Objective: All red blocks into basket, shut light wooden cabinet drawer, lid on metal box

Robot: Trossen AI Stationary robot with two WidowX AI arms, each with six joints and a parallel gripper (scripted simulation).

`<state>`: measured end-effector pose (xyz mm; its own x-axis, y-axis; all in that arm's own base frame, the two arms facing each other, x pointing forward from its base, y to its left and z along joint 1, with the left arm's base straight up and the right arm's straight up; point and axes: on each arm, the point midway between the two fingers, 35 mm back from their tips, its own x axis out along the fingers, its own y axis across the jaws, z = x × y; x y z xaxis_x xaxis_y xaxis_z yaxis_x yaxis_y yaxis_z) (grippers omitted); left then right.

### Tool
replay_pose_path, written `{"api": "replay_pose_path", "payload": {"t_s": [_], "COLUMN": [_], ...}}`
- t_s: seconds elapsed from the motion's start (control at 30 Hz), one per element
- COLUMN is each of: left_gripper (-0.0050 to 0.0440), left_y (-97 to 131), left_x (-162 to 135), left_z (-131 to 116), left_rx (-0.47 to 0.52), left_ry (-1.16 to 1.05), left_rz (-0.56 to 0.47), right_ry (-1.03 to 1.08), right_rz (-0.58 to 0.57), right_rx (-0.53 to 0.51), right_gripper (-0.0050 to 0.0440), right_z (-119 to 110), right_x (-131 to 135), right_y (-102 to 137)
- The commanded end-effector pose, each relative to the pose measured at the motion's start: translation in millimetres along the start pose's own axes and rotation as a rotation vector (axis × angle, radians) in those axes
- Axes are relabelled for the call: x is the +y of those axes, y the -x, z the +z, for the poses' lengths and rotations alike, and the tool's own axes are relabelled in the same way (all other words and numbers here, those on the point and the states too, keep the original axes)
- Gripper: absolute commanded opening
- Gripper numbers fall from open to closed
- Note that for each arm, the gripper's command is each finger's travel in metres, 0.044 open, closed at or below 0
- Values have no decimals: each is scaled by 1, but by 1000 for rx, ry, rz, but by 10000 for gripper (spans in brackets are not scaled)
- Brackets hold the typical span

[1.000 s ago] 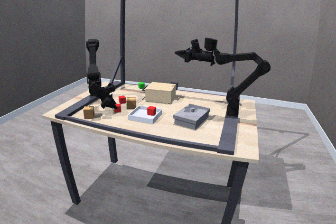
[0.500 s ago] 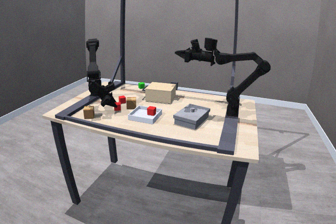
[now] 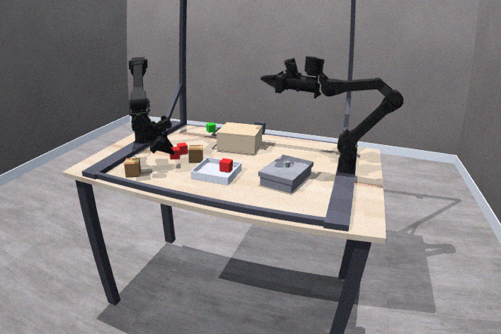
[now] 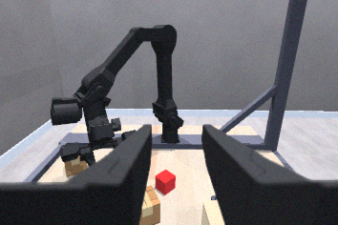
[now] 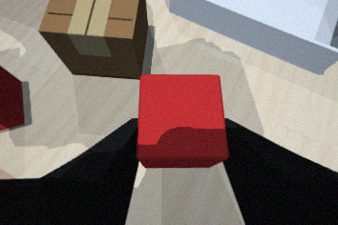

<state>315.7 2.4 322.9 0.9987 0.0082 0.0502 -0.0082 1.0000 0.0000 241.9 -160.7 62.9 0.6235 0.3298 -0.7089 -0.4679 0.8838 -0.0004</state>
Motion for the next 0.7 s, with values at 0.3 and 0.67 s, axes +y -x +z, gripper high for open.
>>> {"api": "replay_pose_path", "payload": {"t_s": [0.3,0.67], "left_gripper": [135,135], "left_y": [4,4], "left_x": [-1,-1], "left_z": [19,19], "left_rx": [-49,-49], "left_ry": [-5,-5], "left_rz": [-7,-7], "right_ry": [41,4], "right_rz": [-43,-51], "right_rx": [-21,13], "right_gripper": [-50,-50], "right_z": [26,32], "right_x": [-9,-16], "right_y": [26,18]}}
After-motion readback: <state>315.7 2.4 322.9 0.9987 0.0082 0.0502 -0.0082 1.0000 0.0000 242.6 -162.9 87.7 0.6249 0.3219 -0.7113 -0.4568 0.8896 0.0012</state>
